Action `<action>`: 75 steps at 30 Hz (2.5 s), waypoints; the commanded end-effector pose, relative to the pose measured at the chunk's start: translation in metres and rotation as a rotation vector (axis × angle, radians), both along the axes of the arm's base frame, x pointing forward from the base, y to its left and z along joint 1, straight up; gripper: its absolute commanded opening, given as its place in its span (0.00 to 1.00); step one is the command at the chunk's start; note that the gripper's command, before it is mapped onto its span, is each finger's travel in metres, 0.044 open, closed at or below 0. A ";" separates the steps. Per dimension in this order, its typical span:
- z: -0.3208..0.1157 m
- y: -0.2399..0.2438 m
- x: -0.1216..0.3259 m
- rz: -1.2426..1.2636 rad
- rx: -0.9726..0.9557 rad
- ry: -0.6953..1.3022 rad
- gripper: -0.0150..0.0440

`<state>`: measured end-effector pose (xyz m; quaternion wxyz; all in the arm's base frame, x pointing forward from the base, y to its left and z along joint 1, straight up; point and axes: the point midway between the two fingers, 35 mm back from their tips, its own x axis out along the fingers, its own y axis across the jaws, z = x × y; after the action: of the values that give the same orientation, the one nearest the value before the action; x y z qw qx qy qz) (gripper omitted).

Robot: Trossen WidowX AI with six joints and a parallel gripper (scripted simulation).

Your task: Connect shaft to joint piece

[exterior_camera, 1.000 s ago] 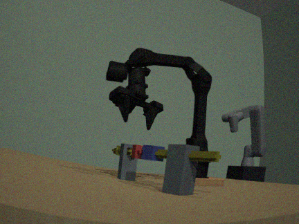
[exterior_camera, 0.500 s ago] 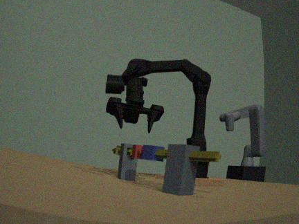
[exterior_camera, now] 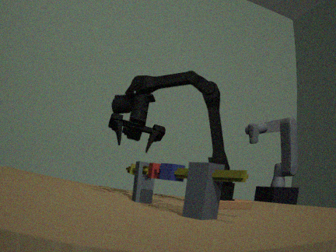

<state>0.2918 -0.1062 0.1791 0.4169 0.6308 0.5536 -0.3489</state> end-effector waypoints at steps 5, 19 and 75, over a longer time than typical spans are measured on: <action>-0.004 -0.104 -0.028 -0.039 -0.078 -0.038 1.00; -0.055 -0.099 -0.025 -0.013 -0.361 -0.037 1.00; -0.097 -0.096 -0.019 -0.016 -0.442 -0.047 0.37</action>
<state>0.2725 -0.2022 0.0820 0.5554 0.5362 0.4500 -0.4489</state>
